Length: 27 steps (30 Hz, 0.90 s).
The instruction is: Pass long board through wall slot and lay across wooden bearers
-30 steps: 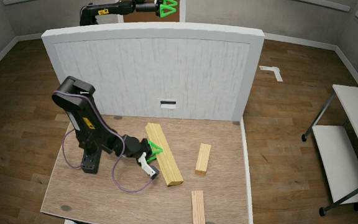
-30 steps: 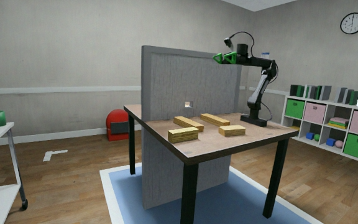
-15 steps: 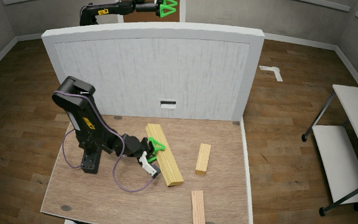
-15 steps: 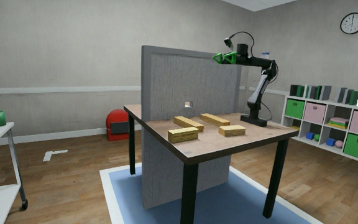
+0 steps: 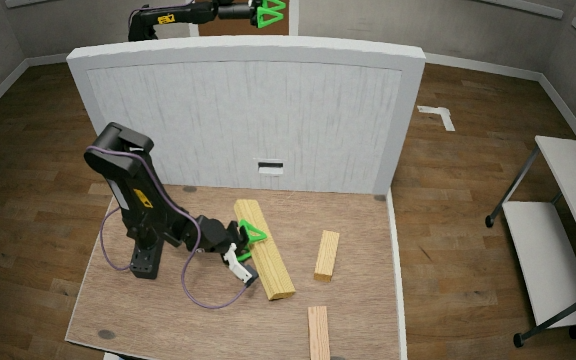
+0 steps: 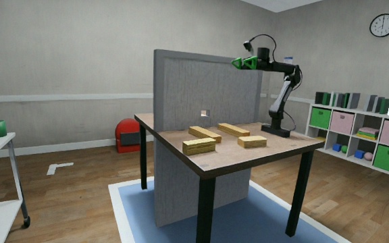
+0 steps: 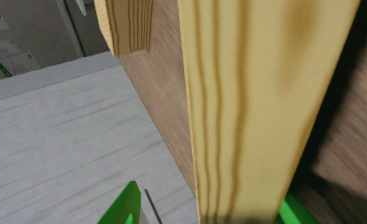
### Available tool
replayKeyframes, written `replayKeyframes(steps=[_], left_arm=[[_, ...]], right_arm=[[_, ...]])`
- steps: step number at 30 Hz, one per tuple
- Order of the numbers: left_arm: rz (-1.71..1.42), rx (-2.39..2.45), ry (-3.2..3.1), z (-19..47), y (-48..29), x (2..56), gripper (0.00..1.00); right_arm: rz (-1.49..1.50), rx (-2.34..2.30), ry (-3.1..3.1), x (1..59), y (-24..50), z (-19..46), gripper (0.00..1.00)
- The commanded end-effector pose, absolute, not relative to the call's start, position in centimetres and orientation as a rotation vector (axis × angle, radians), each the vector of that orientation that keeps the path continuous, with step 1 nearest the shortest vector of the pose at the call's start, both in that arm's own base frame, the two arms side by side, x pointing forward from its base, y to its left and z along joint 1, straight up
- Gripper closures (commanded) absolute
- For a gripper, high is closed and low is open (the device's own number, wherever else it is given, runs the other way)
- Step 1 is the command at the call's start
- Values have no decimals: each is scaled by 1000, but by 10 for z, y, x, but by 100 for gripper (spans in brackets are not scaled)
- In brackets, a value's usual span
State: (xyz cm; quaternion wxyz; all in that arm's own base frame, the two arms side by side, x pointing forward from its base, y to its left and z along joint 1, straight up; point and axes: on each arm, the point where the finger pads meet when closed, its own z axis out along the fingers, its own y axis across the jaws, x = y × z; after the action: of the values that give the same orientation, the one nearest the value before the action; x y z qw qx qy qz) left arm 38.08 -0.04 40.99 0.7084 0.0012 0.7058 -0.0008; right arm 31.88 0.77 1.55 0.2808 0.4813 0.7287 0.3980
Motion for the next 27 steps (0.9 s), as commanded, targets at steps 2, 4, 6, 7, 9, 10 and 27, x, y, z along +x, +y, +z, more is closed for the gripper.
replayKeyframes(steps=[2,4,6,7,9,10,27], left_arm=[[-2,-10,1493,441,2,375,0],[-2,-10,1493,441,2,375,0],[-2,-10,1493,441,2,375,0],[-2,-10,1493,441,2,375,0],[-2,-10,1493,441,2,375,0],[-2,-10,1493,441,2,375,0],[-2,-10,1493,441,2,375,0]], right_arm=[[1108,1158,1871,346,4,45,28],[1108,1158,1871,346,4,45,28],[1108,1158,1871,346,4,45,28],[1108,1158,1871,346,4,45,28],[1108,1158,1871,346,4,45,28],[1108,1158,1871,346,4,45,28],[1108,1158,1871,346,4,45,15]])
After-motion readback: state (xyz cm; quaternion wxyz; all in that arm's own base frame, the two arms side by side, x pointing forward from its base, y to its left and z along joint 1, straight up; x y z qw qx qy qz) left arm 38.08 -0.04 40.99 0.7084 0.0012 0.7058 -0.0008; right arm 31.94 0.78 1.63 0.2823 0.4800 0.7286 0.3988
